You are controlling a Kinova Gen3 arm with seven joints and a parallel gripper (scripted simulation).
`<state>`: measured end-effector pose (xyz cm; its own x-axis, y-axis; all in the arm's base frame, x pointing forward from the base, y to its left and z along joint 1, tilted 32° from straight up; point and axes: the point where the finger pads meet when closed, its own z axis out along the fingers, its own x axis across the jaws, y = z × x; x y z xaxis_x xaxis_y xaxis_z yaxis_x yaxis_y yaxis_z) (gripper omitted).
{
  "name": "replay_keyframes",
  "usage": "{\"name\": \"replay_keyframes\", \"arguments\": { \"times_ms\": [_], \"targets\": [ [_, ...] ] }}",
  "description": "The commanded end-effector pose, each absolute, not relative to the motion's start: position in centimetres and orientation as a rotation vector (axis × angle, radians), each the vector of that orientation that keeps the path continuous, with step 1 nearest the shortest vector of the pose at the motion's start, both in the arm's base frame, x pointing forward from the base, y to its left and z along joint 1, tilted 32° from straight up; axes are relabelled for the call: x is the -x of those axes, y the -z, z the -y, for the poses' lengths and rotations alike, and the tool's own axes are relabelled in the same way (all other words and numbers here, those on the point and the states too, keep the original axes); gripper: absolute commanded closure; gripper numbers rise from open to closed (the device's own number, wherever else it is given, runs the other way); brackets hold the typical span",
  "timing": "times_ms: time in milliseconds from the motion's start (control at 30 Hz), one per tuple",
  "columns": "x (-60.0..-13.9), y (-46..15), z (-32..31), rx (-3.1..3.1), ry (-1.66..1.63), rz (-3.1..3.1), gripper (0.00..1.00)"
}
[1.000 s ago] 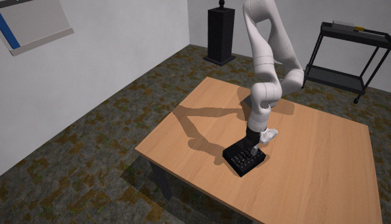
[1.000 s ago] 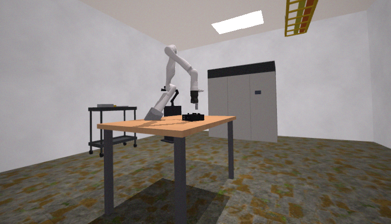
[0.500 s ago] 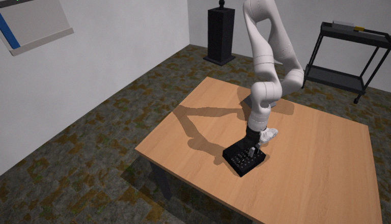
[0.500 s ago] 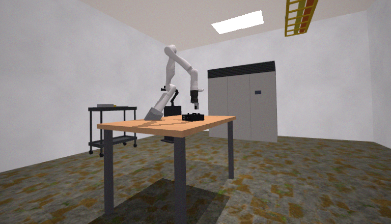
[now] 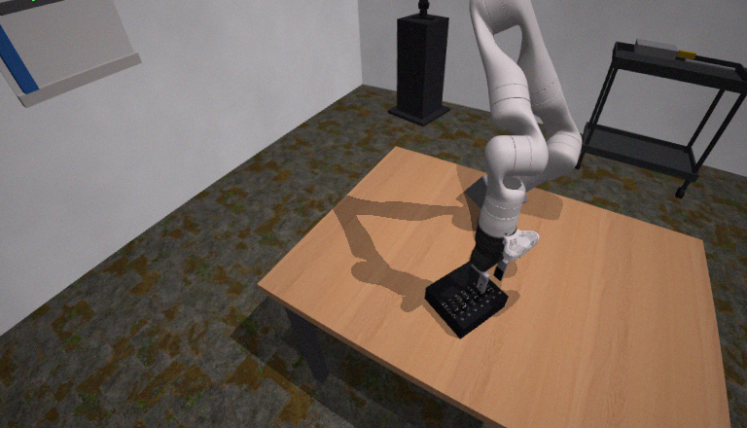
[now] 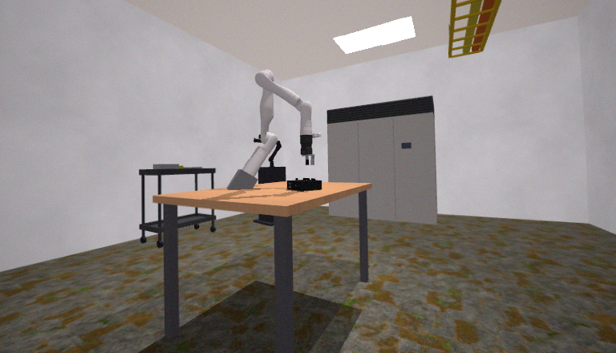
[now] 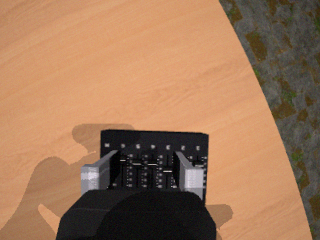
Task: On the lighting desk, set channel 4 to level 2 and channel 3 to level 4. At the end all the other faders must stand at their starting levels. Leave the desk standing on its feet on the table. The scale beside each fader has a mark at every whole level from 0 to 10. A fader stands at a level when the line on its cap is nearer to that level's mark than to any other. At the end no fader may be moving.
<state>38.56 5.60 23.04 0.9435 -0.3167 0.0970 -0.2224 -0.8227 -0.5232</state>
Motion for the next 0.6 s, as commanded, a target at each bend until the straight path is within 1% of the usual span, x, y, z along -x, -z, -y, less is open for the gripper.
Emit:
{"name": "replay_keyframes", "arguments": {
  "times_ms": [0, 200, 567],
  "targets": [
    [-38.4, -24.4, -4.3, 2.567, 0.252, -0.399, 0.0],
    [-38.0, -25.7, -3.5, 2.567, 0.252, -0.399, 0.0],
    [-38.0, -25.9, -3.5, 2.567, 0.252, -0.399, 0.0]
  ]
}}
